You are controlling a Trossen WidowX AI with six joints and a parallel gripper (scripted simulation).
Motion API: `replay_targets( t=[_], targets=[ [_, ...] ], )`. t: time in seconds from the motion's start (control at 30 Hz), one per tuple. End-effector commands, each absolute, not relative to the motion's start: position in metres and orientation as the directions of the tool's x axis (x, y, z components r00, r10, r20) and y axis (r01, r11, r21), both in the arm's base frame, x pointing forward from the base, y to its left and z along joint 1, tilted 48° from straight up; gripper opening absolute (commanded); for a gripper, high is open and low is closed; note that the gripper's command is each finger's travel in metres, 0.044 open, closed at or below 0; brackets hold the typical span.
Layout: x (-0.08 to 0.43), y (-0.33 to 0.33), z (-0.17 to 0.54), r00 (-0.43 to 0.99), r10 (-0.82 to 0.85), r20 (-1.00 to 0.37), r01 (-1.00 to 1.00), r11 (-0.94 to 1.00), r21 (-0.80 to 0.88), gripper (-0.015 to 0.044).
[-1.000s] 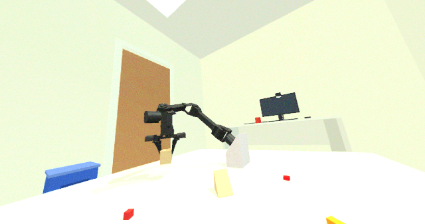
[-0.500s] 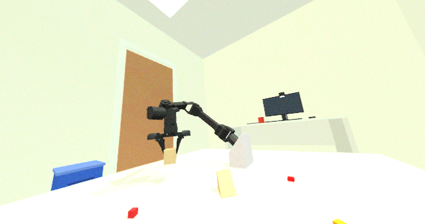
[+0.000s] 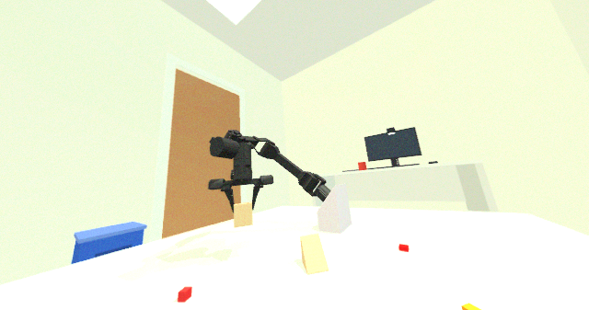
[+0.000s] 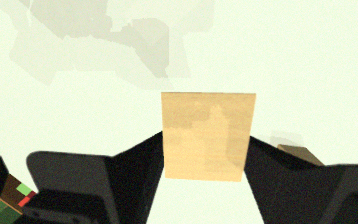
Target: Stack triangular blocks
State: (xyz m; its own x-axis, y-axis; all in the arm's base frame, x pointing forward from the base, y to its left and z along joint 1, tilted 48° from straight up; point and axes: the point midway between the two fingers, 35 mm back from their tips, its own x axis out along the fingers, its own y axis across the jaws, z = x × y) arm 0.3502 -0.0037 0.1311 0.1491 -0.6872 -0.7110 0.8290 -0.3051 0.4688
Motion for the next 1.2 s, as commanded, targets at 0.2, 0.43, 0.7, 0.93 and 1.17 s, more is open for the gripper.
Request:
replay_targets(
  t=[0.2, 0.43, 0.7, 0.93, 1.17],
  targets=[
    [0.355, 0.038, 0.103, 0.157, -0.665, -0.73, 0.846, -0.291, 0.447, 0.0],
    [0.355, 0.065, 0.083, 0.156, -0.657, -0.737, 0.84, -0.304, 0.449, 0.0],
    [0.352, 0.096, 0.058, 0.154, -0.653, -0.741, 0.824, -0.328, 0.461, 0.0],
    [0.346, 0.122, 0.036, 0.152, -0.653, -0.742, 0.809, -0.349, 0.473, 0.0],
    [0.337, 0.147, 0.014, 0.151, -0.656, -0.739, 0.792, -0.368, 0.488, 0.0]
  ],
)
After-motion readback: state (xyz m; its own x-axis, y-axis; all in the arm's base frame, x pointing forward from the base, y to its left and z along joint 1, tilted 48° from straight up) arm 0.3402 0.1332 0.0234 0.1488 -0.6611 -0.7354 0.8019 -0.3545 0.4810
